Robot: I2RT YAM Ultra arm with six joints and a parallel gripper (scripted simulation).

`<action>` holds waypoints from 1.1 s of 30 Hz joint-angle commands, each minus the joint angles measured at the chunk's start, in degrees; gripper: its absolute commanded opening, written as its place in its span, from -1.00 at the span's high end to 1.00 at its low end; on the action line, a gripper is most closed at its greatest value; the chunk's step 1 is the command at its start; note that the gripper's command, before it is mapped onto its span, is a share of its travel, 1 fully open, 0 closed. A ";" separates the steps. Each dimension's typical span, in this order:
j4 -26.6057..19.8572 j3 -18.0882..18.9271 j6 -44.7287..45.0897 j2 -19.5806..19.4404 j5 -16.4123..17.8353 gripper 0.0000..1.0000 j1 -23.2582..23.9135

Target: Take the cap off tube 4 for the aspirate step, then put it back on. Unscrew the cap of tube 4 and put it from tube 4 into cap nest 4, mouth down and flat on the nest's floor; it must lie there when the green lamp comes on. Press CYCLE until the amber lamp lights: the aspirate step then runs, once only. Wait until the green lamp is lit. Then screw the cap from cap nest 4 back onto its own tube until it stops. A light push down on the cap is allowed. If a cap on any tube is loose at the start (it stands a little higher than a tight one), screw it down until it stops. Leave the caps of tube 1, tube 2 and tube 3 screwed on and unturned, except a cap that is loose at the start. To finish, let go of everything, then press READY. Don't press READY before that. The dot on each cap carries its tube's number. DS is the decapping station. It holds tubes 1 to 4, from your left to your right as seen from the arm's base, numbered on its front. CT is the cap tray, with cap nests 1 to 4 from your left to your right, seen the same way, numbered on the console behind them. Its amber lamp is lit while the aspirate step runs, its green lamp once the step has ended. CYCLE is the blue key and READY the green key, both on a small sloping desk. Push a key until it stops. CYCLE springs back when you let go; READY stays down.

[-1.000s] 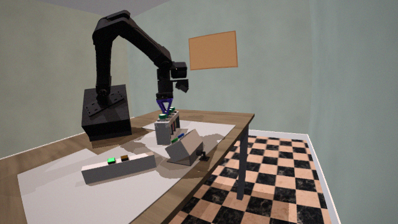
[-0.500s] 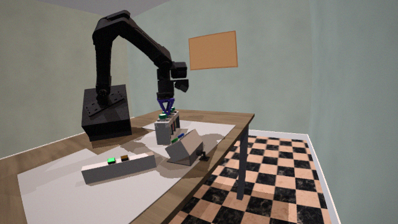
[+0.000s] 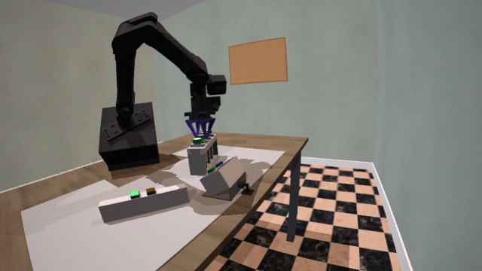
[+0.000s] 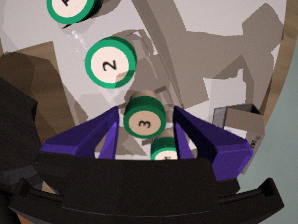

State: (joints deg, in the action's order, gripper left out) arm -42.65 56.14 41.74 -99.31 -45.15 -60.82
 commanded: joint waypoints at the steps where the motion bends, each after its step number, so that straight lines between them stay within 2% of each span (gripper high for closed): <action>1: 0.14 0.01 16.00 0.48 0.04 0.02 -0.46; 3: 0.14 0.01 16.00 0.48 0.04 0.02 -0.46; 5: 0.15 -0.06 25.72 0.54 0.04 0.02 -0.46; 6: 0.15 -0.09 25.71 0.57 0.04 0.02 -0.47; 10: 0.18 -0.20 39.34 0.65 0.04 0.02 -0.46; 20: 0.19 -0.31 39.30 0.72 0.04 0.02 -0.49; 21: 0.20 -0.31 39.31 0.72 0.04 1.00 -0.49; 33: 0.19 -0.31 39.30 0.71 0.04 1.00 -0.49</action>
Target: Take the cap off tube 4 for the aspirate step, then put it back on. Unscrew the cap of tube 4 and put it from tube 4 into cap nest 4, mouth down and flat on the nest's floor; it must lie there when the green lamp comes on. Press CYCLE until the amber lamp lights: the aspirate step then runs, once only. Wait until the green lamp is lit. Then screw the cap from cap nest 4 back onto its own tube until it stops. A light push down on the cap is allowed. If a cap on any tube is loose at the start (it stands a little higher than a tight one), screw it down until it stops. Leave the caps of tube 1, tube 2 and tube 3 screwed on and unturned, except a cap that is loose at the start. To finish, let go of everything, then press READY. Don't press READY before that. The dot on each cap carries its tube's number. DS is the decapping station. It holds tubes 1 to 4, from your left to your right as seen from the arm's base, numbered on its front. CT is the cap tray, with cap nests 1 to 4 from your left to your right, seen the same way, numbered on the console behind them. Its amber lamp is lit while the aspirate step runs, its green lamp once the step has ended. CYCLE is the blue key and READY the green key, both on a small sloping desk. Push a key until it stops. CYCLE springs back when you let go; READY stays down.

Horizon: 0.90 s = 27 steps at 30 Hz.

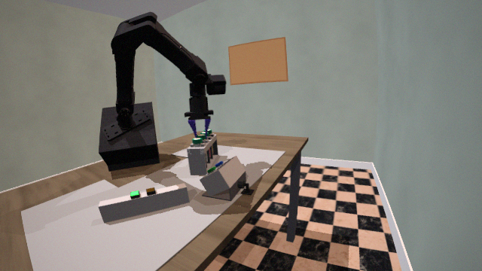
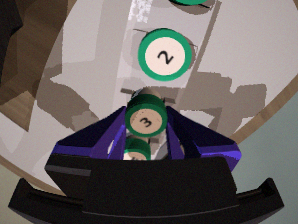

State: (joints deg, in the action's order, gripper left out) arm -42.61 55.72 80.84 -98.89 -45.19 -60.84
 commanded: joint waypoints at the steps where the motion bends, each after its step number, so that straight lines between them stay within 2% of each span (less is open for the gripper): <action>1: 0.20 0.08 -2.62 0.31 0.09 1.00 -0.44; 2: 0.19 0.08 -5.49 0.30 0.09 1.00 -0.44; 4: 0.19 0.08 -5.49 0.30 0.09 1.00 -0.44; 19: 0.39 0.01 -48.34 0.28 0.09 1.00 -0.36; 21: 0.39 0.01 -48.34 0.28 0.09 1.00 -0.36; 27: 0.44 -0.01 -65.50 0.27 0.08 1.00 -0.33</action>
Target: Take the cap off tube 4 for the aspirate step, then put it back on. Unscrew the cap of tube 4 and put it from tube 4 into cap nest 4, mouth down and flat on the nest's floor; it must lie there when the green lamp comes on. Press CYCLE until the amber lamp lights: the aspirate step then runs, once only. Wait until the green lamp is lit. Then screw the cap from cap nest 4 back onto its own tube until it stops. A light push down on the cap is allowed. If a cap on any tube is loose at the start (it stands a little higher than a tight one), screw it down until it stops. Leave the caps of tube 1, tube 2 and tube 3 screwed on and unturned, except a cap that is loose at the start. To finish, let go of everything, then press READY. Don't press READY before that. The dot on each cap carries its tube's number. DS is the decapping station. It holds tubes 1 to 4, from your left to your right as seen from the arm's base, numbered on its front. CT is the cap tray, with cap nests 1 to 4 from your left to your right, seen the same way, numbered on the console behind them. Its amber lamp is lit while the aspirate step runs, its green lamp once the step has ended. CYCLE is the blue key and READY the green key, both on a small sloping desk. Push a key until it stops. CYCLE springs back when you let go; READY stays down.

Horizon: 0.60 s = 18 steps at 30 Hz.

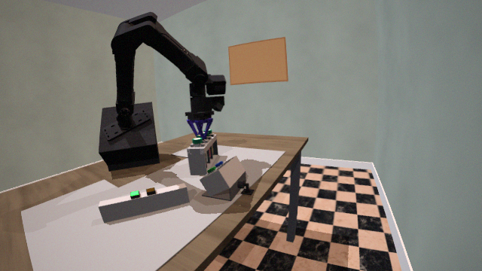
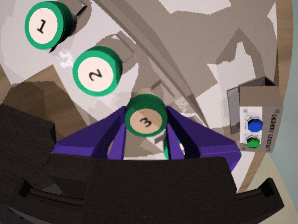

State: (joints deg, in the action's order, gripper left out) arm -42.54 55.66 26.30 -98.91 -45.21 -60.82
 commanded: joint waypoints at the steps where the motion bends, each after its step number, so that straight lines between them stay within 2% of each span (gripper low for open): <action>1: 0.39 0.05 -13.82 0.29 0.11 1.00 -0.35; 9: 0.45 0.03 -36.70 0.27 0.10 1.00 -0.32; 11: 0.45 0.03 -36.70 0.27 0.10 1.00 -0.32; 18: 0.55 -0.01 -56.69 0.26 0.10 1.00 -0.28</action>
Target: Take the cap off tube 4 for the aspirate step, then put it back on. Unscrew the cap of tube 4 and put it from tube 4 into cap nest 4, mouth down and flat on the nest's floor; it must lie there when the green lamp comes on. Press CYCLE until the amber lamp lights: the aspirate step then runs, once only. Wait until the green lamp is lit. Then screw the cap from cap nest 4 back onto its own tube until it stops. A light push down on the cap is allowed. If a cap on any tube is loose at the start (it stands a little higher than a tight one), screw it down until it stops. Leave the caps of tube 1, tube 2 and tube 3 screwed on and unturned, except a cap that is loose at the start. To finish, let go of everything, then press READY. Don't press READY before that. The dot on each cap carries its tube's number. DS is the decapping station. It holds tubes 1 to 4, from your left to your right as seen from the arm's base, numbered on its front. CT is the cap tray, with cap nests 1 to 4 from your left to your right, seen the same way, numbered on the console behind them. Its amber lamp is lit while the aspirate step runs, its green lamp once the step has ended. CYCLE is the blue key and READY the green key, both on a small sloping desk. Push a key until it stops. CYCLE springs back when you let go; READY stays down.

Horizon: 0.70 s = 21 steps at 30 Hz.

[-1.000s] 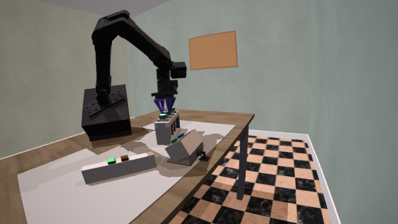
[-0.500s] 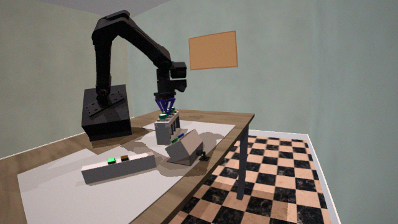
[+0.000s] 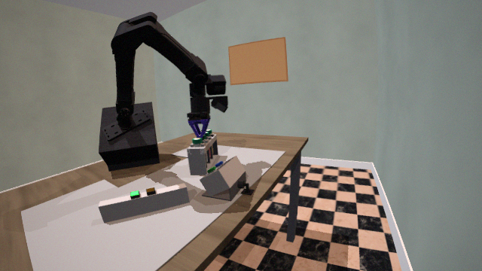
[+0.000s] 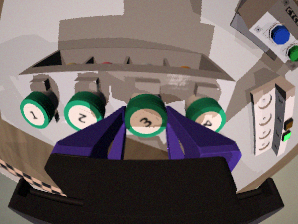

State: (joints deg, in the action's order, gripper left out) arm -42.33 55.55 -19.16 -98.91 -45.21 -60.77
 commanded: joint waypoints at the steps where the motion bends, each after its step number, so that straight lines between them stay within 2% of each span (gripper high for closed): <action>1: 0.34 0.10 -14.08 0.26 0.10 1.00 -0.31; 8: 0.39 0.08 -34.11 0.24 0.10 1.00 -0.30; 10: 0.39 0.08 -34.11 0.24 0.10 1.00 -0.30; 19: 0.51 0.03 -59.81 0.23 0.10 1.00 -0.24; 21: 0.49 0.04 -61.00 0.22 0.10 1.00 -0.25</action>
State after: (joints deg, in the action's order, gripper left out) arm -42.15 55.51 -71.92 -98.94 -45.15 -60.69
